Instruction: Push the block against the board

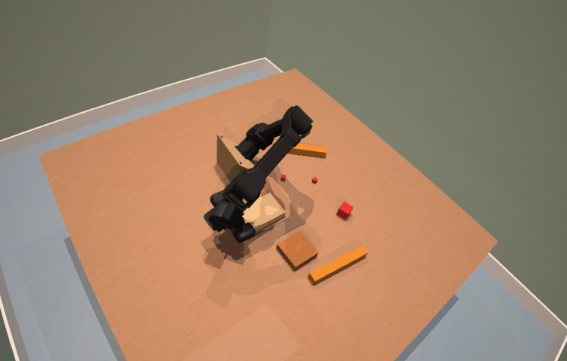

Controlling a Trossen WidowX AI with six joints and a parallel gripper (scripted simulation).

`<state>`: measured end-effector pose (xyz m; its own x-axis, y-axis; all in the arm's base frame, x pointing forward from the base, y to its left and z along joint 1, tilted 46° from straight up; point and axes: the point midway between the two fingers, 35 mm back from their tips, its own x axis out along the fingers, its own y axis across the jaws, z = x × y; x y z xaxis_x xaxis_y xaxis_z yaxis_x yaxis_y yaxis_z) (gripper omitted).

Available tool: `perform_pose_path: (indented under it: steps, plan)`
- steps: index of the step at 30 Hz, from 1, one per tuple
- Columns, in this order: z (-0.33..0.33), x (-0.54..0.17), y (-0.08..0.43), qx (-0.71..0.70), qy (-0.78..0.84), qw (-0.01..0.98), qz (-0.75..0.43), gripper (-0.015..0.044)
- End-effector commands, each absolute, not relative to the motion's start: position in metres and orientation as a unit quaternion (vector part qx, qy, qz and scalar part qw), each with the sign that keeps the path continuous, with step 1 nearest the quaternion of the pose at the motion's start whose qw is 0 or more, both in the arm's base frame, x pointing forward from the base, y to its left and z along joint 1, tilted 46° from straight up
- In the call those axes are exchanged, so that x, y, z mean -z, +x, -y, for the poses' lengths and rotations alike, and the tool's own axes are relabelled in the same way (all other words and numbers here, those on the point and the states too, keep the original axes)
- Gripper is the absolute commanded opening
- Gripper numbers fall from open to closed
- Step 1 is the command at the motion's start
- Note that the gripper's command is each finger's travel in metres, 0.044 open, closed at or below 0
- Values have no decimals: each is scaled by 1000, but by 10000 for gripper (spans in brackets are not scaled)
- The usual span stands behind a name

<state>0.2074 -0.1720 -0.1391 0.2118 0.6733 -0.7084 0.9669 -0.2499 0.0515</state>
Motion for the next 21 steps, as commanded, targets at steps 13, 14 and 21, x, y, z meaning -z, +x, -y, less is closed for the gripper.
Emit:
perform_pose_path:
  steps: [13,14,21]
  plan:
    - [189,159,204,289,734,254,-560,0]
    - [190,160,204,289,734,254,-560,0]
    - [225,118,194,290,733,254,-560,0]
